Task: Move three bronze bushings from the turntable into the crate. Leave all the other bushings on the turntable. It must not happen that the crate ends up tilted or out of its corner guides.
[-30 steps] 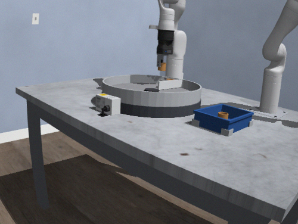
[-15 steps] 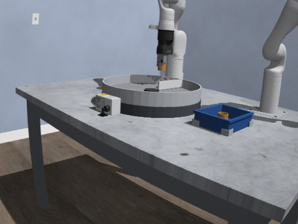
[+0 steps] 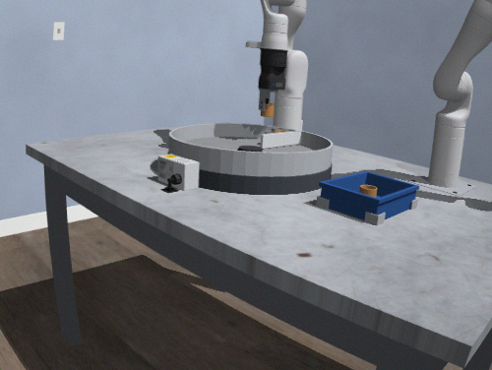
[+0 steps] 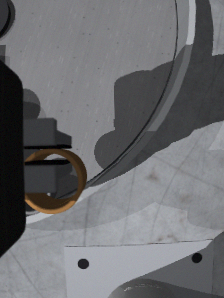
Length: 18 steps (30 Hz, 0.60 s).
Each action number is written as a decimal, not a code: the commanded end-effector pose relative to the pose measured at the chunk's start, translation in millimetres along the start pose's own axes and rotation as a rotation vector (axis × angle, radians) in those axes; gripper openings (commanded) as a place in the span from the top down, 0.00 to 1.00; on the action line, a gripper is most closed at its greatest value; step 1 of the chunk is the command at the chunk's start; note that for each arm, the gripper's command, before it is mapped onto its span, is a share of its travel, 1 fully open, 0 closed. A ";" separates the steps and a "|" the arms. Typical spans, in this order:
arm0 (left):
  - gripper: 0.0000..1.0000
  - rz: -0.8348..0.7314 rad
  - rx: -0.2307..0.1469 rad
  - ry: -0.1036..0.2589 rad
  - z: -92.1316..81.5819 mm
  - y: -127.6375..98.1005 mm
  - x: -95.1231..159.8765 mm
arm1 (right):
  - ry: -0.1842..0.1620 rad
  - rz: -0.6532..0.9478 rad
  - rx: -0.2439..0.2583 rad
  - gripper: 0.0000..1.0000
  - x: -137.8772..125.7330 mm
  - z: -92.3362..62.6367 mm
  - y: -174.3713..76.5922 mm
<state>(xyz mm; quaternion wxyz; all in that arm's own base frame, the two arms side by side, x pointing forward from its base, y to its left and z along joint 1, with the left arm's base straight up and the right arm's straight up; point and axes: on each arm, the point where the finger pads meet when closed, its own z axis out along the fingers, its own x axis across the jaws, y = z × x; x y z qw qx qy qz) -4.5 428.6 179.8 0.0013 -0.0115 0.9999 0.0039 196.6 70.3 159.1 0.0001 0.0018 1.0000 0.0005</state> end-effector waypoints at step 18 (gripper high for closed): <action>0.00 0.004 0.008 0.003 -0.6 -3.6 3.5 | -0.001 0.003 0.004 1.00 -4.6 -0.7 11.1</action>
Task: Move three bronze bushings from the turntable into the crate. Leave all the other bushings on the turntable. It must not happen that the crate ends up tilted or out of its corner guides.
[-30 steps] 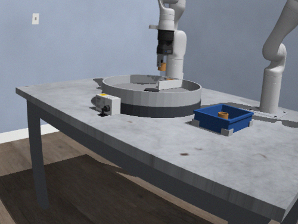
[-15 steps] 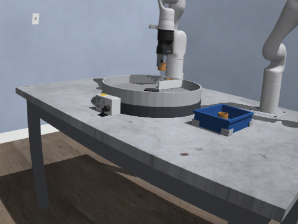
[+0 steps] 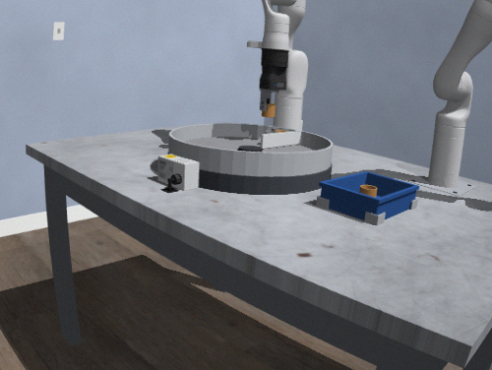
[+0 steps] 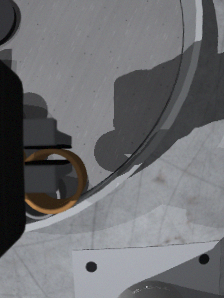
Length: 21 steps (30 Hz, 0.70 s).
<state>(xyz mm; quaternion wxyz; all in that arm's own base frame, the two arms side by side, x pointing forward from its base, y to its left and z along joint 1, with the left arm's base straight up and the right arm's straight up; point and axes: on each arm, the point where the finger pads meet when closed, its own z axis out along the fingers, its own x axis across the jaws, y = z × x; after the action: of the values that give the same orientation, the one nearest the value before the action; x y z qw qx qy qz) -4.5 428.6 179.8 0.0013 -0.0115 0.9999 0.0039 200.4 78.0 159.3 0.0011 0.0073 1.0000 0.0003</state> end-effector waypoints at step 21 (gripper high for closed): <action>0.00 0.004 0.008 0.003 -0.6 -3.6 3.5 | 0.002 -0.012 0.005 1.00 -7.1 -0.5 37.7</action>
<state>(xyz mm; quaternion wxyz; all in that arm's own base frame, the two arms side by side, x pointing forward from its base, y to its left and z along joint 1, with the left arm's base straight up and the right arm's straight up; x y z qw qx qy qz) -4.5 428.6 179.8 0.0013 -0.0115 0.9999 0.0039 207.8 106.9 159.9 0.0021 0.0084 1.0000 -0.0007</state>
